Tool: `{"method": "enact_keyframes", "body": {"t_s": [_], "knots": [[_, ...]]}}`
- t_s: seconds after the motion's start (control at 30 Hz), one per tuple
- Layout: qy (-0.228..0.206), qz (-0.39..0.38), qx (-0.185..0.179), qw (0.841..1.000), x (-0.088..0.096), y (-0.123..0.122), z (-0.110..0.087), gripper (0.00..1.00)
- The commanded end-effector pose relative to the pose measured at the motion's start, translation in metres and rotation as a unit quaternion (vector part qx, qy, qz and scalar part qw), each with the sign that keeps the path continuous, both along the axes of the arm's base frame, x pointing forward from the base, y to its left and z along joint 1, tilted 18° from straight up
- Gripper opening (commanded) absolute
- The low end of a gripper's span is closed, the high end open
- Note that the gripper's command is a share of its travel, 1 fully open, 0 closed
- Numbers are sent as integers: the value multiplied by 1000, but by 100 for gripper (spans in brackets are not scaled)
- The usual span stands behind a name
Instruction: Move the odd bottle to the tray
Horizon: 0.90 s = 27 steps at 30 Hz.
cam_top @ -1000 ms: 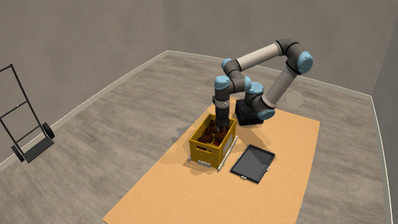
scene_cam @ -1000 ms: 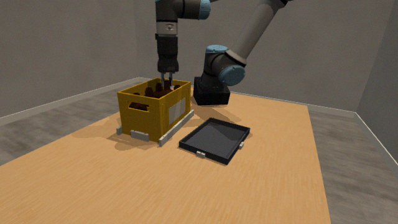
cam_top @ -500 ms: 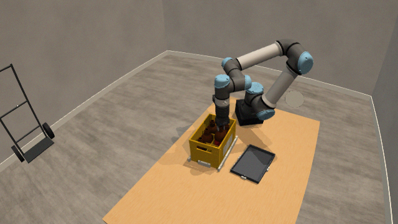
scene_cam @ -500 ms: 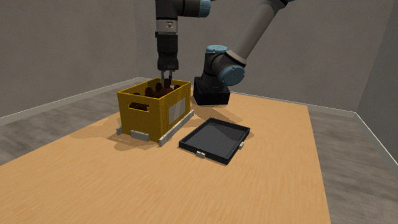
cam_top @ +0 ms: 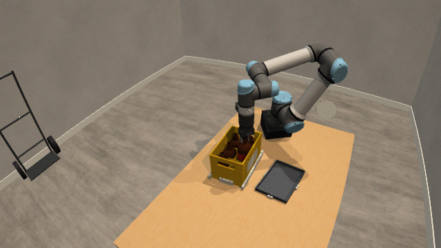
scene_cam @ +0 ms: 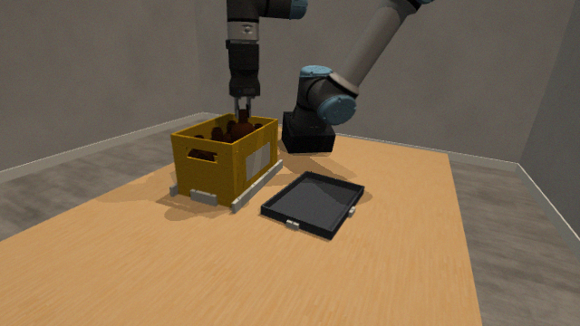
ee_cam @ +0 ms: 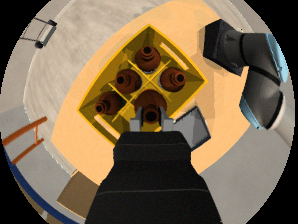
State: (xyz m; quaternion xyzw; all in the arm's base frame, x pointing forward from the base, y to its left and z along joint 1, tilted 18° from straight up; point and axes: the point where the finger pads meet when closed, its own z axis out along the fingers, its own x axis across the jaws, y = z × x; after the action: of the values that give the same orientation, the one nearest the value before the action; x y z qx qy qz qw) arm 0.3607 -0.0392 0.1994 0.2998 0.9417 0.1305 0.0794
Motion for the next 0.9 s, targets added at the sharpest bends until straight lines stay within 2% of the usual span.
{"method": "enact_keyframes", "body": {"t_s": [0.0, 0.87], "knots": [[0, 0, 0, 1000, -1, -1, 6, 0], [0, 0, 0, 1000, -4, -4, 17, 0]]}}
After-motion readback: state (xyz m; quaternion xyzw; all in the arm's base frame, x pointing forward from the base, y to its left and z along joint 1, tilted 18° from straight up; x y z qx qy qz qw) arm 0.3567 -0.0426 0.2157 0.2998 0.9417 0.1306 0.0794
